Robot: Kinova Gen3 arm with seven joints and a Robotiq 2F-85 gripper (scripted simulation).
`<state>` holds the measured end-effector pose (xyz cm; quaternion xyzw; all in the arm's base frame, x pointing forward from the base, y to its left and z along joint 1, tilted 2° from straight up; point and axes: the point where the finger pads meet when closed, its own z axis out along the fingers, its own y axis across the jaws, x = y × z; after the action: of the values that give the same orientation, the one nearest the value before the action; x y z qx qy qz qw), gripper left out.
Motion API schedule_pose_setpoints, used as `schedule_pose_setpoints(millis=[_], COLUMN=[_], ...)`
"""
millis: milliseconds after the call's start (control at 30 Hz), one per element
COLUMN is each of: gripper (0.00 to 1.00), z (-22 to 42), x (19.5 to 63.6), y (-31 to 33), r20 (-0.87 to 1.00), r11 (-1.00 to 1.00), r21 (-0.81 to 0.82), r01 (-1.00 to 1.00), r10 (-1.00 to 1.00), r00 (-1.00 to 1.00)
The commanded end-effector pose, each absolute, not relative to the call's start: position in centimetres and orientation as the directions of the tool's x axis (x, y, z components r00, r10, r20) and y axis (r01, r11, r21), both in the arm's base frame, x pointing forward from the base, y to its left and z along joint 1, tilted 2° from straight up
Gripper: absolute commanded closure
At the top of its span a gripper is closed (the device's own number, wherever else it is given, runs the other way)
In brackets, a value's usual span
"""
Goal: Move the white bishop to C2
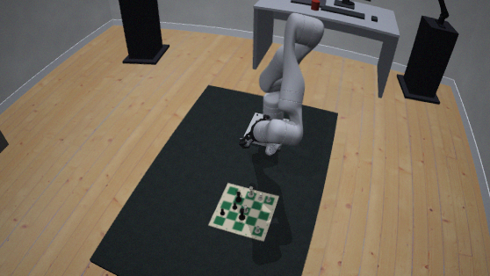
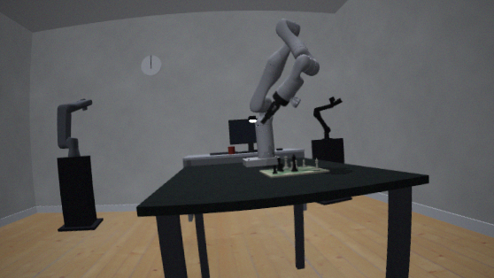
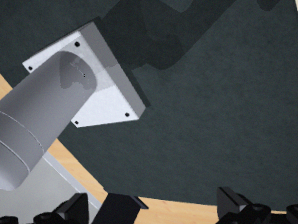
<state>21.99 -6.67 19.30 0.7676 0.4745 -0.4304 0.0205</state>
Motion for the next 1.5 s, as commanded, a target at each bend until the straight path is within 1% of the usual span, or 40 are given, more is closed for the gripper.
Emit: schedule_pose_setpoints(millis=[0, 400, 467, 967, 1033, 1467], gripper=[0.0, 0.0, 0.0, 0.0, 0.0, 0.0], z=[19.2, 17.0, 17.0, 13.4, 13.4, 10.2], x=[22.2, 24.2, 24.2, 27.0, 27.0, 29.7], y=[-7.2, -11.1, -11.1, -16.5, -16.5, -21.7], r20=[-0.66, -0.475, -0.475, -0.158, -0.158, 0.149], r11=[-0.545, -0.455, -0.455, -0.33, -0.33, -0.231], r21=[-0.373, -0.365, -0.365, -0.329, -0.329, -0.237], r01=[0.751, 0.812, 0.812, 0.885, 0.885, 0.944], r10=[0.725, 0.841, 0.841, 0.943, 0.943, 0.951], r00=[0.198, 0.258, 0.258, 0.293, 0.293, 0.27])
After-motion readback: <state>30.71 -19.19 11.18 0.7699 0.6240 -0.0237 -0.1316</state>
